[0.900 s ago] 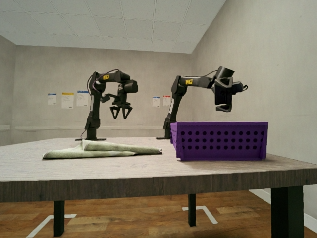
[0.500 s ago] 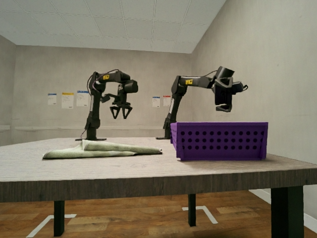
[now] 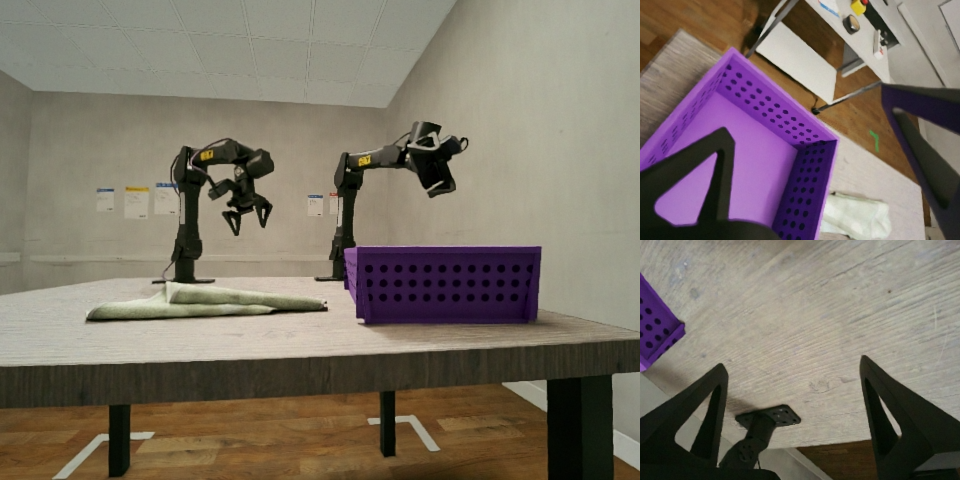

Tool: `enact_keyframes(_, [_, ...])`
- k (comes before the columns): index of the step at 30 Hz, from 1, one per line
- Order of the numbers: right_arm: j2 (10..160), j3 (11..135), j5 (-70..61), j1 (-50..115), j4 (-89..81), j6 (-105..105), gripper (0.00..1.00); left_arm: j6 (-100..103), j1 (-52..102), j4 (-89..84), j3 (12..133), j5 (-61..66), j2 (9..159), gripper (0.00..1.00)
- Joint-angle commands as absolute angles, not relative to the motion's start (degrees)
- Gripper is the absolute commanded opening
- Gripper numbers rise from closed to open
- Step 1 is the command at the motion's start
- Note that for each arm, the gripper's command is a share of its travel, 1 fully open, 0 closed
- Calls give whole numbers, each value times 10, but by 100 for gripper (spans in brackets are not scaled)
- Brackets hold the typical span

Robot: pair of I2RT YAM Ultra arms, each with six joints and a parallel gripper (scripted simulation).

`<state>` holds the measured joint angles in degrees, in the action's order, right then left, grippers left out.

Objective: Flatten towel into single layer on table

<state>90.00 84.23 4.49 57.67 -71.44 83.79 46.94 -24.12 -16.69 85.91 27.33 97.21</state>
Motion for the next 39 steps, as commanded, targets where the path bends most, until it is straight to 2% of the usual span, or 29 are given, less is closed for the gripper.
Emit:
enact_keyframes(1, [867,827,51,582,-635,734,100,367,-236,-137,818,213,908,100])
enact_keyframes(5, [848,855,61,588,-599,660,100,280,-250,-137,764,176,797,100])
enact_keyframes(7, [848,855,61,588,-599,660,100,280,-250,-137,764,176,797,100])
enact_keyframes(9, [809,793,54,584,-526,590,100,207,-243,-102,717,131,745,100])
enact_keyframes(11, [799,826,63,590,-521,554,100,166,-252,-98,685,115,687,100])
enact_keyframes(15, [755,752,52,585,-432,474,100,104,-240,-56,636,64,637,100])
enact_keyframes(18, [729,764,63,592,-406,419,100,33,-252,-56,593,34,552,100])
enact_keyframes(21, [699,707,49,585,-335,357,100,3,-240,-17,562,4,535,100])
enact_keyframes(22, [686,715,56,590,-329,338,100,0,-237,-3,553,60,533,100])
enact_keyframes(25, [663,701,54,590,-294,290,100,-2,-211,5,546,61,548,100])
enact_keyframes(27, [648,674,49,588,-254,254,100,-4,-161,5,546,6,549,100])
enact_keyframes(28, [635,682,57,593,-252,236,100,-3,-162,7,544,69,547,100])
enact_keyframes(30, [616,688,64,598,-242,200,100,0,-89,7,567,12,536,100])
enact_keyframes(33, [594,634,45,590,-164,138,100,-2,-77,9,570,-1,539,100])
enact_keyframes(34, [578,635,54,595,-155,117,100,-3,-80,9,568,66,534,100])
enact_keyframes(35, [563,639,59,599,-149,97,100,-3,-54,0,568,64,531,100])
enact_keyframes(36, [554,634,59,600,-136,77,100,-2,-7,0,568,10,535,100])
enact_keyframes(38, [542,602,47,594,-88,38,100,-3,1,1,569,1,539,100])
enact_keyframes(39, [536,587,83,581,-67,19,100,-3,3,2,570,-2,540,100])
